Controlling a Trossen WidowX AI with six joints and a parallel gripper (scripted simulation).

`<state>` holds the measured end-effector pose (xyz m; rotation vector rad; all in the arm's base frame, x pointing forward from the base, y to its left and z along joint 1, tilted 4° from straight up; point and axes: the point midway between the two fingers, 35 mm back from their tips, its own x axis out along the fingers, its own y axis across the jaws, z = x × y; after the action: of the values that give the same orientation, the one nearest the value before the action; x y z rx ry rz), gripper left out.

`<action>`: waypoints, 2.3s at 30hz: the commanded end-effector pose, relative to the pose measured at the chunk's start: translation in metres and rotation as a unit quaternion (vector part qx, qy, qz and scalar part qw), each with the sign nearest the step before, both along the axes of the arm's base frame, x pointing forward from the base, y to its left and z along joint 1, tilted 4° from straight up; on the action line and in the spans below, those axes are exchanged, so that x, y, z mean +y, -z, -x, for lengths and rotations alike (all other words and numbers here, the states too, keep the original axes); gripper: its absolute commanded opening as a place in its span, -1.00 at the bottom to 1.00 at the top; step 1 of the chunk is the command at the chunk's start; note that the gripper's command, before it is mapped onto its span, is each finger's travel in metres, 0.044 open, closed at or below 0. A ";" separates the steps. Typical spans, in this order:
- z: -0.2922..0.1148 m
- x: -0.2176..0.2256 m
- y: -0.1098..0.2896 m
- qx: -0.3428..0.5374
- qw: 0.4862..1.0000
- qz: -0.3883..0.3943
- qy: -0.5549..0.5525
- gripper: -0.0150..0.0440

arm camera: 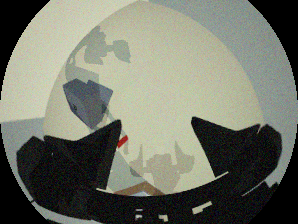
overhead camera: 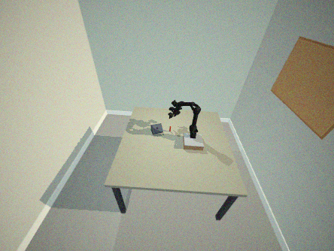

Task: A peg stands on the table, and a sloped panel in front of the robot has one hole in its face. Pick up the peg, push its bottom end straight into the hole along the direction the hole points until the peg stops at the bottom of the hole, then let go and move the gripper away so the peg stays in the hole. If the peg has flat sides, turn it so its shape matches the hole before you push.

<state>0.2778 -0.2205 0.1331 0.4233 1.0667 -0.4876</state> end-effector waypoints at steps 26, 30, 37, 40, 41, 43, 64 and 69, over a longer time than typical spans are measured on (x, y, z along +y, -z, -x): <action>-0.016 0.100 0.035 0.171 0.981 -0.028 -0.082 1.00; -0.015 0.113 0.039 0.195 0.976 -0.025 -0.094 1.00; -0.014 0.118 0.040 0.204 0.974 -0.023 -0.099 1.00; -0.014 0.117 0.044 0.204 0.974 -0.023 -0.099 1.00; -0.014 0.117 0.045 0.204 0.974 -0.023 -0.099 1.00; -0.015 0.117 0.048 0.204 0.974 -0.023 -0.099 1.00; -0.016 0.114 0.083 0.204 0.974 -0.023 -0.099 1.00; -0.016 0.113 0.091 0.204 0.974 -0.023 -0.099 1.00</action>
<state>0.2951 -0.1067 0.0494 0.2634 1.4955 -0.3799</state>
